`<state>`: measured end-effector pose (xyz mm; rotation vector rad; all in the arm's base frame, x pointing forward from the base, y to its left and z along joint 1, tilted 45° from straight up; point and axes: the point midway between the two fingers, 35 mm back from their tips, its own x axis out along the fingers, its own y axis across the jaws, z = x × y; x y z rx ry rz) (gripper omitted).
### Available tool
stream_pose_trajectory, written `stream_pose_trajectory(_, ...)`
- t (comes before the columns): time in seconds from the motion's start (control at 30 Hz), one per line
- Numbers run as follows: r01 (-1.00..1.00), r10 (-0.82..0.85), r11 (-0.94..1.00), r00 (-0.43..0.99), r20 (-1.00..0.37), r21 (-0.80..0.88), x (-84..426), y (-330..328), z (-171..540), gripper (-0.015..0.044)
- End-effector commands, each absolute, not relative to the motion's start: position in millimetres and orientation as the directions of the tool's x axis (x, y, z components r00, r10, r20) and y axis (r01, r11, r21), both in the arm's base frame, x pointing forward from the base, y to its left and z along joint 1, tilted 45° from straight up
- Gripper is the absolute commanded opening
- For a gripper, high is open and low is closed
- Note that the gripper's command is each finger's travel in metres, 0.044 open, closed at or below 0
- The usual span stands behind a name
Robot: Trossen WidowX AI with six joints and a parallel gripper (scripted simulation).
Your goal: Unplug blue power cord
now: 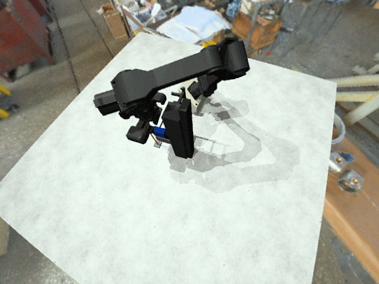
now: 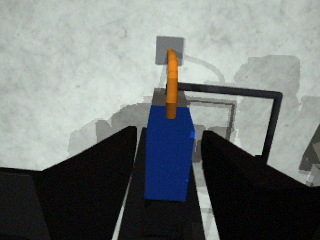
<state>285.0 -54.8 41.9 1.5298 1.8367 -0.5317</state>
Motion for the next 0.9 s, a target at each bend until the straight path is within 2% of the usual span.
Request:
stream_pose_trajectory(0.0, 0.968, 0.693, 0.224, -0.079, -0.716, 0.110, 282.3, -48.4, 47.6, 0.0160)
stream_pose_trajectory(0.67, 0.968, 0.694, 0.224, -0.079, -0.716, 0.111, 281.3, -39.8, 39.2, 0.0160)
stream_pose_trajectory(0.8, 0.967, 0.690, 0.227, -0.079, -0.719, 0.112, 281.8, -42.5, 40.3, 0.0055)
stream_pose_trajectory(0.87, 0.967, 0.690, 0.227, -0.079, -0.719, 0.112, 281.8, -42.5, 40.3, 0.0042)
